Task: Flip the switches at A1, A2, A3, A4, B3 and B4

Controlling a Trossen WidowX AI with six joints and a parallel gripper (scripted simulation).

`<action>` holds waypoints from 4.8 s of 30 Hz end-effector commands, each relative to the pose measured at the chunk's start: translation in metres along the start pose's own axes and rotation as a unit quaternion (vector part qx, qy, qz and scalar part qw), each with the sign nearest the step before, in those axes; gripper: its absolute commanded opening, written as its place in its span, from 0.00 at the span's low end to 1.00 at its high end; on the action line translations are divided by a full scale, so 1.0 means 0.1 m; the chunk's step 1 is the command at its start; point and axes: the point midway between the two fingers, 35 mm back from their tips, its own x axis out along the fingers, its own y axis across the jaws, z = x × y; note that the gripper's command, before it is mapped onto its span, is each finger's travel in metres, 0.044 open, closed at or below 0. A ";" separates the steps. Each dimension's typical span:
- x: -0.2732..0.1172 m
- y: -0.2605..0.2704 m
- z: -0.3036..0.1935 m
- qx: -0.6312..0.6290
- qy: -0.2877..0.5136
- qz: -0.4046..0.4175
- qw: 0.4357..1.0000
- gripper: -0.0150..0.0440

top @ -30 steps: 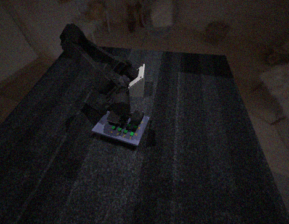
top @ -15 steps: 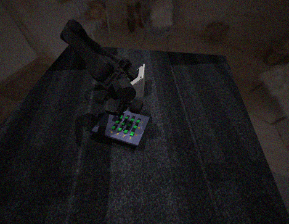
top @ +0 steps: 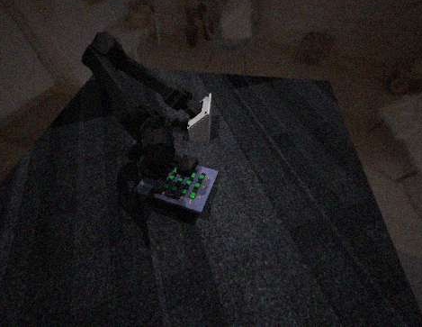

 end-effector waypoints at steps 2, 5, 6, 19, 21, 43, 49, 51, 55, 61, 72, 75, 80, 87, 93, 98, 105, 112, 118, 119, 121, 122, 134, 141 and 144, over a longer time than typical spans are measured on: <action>0.08 0.01 0.00 -0.003 0.000 0.001 1.000 0.25; 0.13 0.01 0.00 -0.003 0.000 0.001 1.000 0.25; 0.13 0.01 0.00 -0.003 0.000 0.001 1.000 0.25; 0.27 0.01 0.00 -0.003 -0.001 0.001 1.000 0.25; 0.27 0.01 0.00 -0.003 -0.001 0.001 1.000 0.25; 0.27 0.01 0.00 -0.003 -0.001 0.001 1.000 0.25; 0.28 0.01 0.00 -0.003 -0.001 0.001 1.000 0.25; 0.29 0.01 0.00 -0.003 -0.001 0.001 1.000 0.25; 0.29 0.01 0.00 -0.003 -0.001 0.001 1.000 0.25; 0.30 0.01 0.00 -0.003 -0.001 0.001 1.000 0.25; 0.31 0.01 0.00 -0.003 -0.001 0.001 1.000 0.25; 0.32 0.01 0.00 -0.003 -0.001 0.001 1.000 0.25; 0.32 0.01 0.00 -0.003 -0.001 0.001 1.000 0.25; 0.33 0.01 0.00 -0.003 -0.001 0.001 1.000 0.25; -0.29 0.01 -0.02 -0.003 -0.012 0.002 1.000 0.25; -0.32 0.01 -0.03 -0.003 -0.013 0.002 1.000 0.25; -0.31 0.31 -0.43 -0.004 -0.012 0.003 1.000 0.25; 0.01 0.31 -0.41 -0.003 0.000 0.002 1.000 0.25; 0.04 0.31 -0.41 -0.003 0.000 0.002 1.000 0.25; 0.05 0.31 -0.41 -0.003 0.000 0.002 1.000 0.25; 0.13 0.31 -0.41 -0.003 0.000 0.002 1.000 0.25; 0.14 0.31 -0.41 -0.003 0.000 0.002 1.000 0.25; 0.27 0.31 -0.40 -0.003 0.000 0.002 1.000 0.25; 0.28 0.31 -0.40 -0.003 0.000 0.002 1.000 0.25; 0.28 0.31 -0.40 -0.003 0.000 0.002 1.000 0.25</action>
